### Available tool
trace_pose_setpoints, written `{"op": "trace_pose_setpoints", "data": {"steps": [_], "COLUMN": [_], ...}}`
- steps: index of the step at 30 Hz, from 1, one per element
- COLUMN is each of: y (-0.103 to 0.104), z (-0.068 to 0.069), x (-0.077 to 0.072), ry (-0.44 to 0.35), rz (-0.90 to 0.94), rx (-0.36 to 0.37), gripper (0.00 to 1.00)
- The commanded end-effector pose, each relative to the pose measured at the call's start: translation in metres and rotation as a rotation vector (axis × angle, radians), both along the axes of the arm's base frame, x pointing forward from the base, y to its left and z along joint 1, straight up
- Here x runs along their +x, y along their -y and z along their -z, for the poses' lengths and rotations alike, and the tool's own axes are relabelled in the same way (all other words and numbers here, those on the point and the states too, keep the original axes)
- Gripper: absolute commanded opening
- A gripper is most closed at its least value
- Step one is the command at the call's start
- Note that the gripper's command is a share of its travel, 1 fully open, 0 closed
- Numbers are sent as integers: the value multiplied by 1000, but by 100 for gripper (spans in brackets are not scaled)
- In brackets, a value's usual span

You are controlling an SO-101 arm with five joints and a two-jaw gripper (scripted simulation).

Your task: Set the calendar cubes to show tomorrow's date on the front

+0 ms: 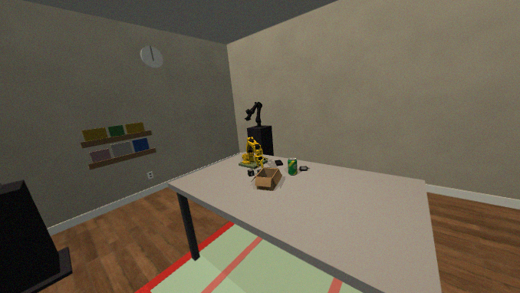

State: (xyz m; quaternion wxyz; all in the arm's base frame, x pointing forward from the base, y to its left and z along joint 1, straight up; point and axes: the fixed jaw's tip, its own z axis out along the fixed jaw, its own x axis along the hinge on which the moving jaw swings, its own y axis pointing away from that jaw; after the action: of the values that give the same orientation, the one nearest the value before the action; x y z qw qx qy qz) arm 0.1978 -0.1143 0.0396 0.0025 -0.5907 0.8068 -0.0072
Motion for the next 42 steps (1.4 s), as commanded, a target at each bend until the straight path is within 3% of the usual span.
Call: {"op": "trace_pose_setpoints", "data": {"steps": [1,20,42], "y": [1,1,0], "z": [9,35,43], "x": [-3,-4,-4], "ry": [-22,-22,-22], "rz": [1,1,1], "rx": [14,14,14], "gripper": [35,35,35]}}
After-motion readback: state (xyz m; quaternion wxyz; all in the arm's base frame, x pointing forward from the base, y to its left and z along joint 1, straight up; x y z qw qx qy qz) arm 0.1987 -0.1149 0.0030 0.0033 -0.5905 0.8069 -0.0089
